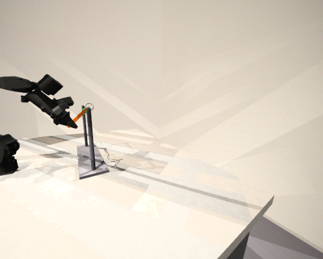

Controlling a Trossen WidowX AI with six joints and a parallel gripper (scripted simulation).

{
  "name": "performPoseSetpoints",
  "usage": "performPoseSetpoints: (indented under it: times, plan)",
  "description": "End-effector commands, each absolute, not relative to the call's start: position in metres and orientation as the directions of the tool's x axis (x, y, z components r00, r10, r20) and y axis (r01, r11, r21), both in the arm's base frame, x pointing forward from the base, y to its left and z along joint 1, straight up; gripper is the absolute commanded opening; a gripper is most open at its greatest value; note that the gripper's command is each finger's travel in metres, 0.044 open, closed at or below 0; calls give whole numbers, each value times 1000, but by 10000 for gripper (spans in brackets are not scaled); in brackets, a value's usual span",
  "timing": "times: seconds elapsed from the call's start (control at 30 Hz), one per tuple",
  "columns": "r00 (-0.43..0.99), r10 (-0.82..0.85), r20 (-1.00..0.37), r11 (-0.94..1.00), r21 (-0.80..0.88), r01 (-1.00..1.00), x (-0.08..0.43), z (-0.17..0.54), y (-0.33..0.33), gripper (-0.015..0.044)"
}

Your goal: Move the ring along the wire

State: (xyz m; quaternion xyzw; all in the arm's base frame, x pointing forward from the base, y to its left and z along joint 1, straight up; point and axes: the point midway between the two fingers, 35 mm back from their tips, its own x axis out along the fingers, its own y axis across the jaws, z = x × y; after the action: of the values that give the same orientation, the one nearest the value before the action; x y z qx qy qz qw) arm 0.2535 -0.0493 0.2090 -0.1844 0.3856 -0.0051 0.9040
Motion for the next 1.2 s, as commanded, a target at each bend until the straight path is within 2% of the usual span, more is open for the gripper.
performPoseSetpoints:
  times: [0.0, 0.37, 0.7, 0.97, 1.17]
  plan:
    - [705, -205, -678, 865, -462, -193, 254, 215, -62, -150]
    - [703, -322, -634, 645, -691, -328, 257, 236, -84, -150]
    - [740, -360, -568, 437, -803, -405, 263, 247, -95, -150]
    - [741, -358, -568, 410, -809, -422, 261, 243, -95, -150]
    - [727, -339, -598, 469, -777, -420, 256, 233, -91, -150]
